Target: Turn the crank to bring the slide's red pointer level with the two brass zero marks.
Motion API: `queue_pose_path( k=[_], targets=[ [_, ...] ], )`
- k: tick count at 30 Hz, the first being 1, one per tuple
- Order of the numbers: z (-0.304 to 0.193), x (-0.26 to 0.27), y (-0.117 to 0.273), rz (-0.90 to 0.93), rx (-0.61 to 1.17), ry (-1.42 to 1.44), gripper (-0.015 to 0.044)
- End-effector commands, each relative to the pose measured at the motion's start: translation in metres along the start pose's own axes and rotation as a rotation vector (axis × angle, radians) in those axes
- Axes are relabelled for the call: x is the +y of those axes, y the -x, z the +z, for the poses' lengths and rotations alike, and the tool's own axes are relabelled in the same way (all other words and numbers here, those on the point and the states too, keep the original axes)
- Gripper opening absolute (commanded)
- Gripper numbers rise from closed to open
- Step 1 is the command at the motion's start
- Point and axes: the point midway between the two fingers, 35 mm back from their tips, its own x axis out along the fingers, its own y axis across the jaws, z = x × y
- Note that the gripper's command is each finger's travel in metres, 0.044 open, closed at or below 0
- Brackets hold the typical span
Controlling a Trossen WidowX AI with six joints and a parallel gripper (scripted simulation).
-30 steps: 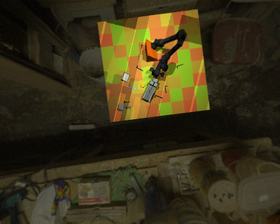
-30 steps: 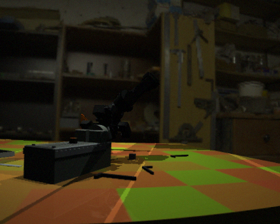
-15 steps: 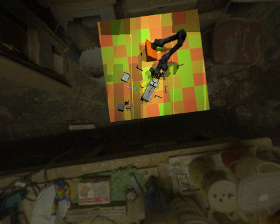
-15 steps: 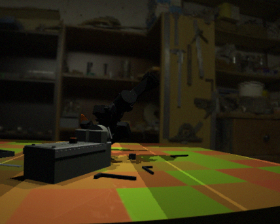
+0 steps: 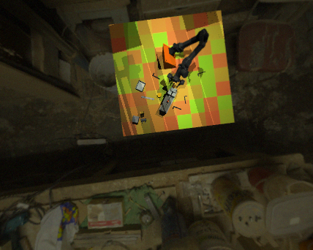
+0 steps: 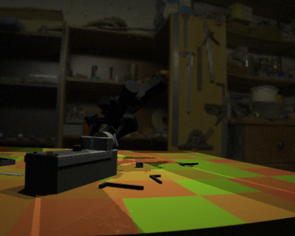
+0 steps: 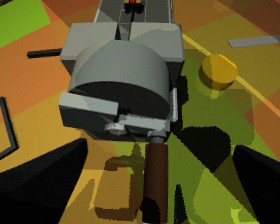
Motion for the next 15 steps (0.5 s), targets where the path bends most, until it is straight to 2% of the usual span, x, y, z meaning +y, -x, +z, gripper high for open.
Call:
queue_pose_path(
  k=[1, 10, 15],
  targets=[
    [0.016, 0.001, 0.012, 0.000, -0.004, 0.003, 0.0440],
    [0.066, -0.002, 0.065, -0.005, -0.002, 0.000, 0.0440],
    [0.075, -0.001, 0.066, 0.008, 0.003, 0.015, 0.0440]
  ],
)
